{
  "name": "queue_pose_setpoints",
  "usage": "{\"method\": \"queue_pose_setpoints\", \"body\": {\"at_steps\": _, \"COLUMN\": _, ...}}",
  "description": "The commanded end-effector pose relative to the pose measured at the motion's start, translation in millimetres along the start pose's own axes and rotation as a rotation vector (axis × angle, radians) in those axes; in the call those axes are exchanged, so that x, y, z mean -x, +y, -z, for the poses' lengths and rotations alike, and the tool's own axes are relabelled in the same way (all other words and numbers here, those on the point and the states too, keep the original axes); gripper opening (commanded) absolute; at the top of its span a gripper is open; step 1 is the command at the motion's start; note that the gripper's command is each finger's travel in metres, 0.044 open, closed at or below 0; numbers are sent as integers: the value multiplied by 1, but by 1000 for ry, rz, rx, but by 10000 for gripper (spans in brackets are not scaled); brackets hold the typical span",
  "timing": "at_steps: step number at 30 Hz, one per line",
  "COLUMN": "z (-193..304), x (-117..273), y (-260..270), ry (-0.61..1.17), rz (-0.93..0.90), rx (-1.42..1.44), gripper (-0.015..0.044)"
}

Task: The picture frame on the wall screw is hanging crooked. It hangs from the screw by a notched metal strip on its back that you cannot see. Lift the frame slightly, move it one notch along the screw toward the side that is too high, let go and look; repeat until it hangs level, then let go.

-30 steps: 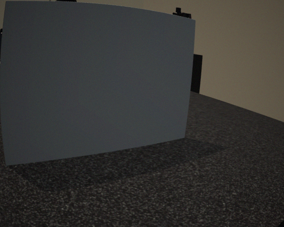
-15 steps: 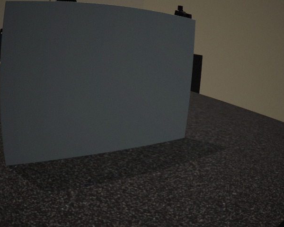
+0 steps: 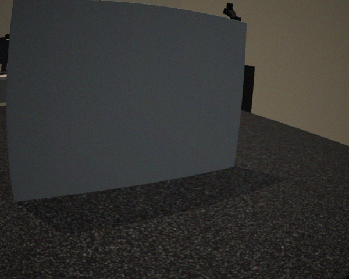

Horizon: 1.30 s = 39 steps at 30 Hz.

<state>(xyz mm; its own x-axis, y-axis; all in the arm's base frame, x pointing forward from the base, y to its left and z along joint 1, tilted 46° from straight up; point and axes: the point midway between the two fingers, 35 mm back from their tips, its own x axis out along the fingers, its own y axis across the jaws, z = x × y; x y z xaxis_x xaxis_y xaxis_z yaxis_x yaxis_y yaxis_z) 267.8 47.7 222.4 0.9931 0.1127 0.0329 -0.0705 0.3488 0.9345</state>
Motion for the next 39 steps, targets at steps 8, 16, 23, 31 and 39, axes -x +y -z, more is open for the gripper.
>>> {"method": "queue_pose_setpoints", "body": {"at_steps": 8, "z": -12, "x": 1, "y": -54, "ry": 0, "rz": 9, "rx": 287, "gripper": 260}}
{"method": "queue_pose_setpoints", "body": {"at_steps": 16, "z": -12, "x": 1, "y": -54, "ry": 0, "rz": 9, "rx": 287, "gripper": 260}}
{"method": "queue_pose_setpoints", "body": {"at_steps": 23, "z": -12, "x": 1, "y": -54, "ry": 0, "rz": 9, "rx": 287, "gripper": 260}}
{"method": "queue_pose_setpoints", "body": {"at_steps": 31, "z": -13, "x": -8, "y": -51, "ry": 0, "rz": 9, "rx": 287, "gripper": 260}}
{"method": "queue_pose_setpoints", "body": {"at_steps": 39, "z": -14, "x": -56, "y": -48, "ry": -1, "rz": 7, "rx": 287, "gripper": 260}}
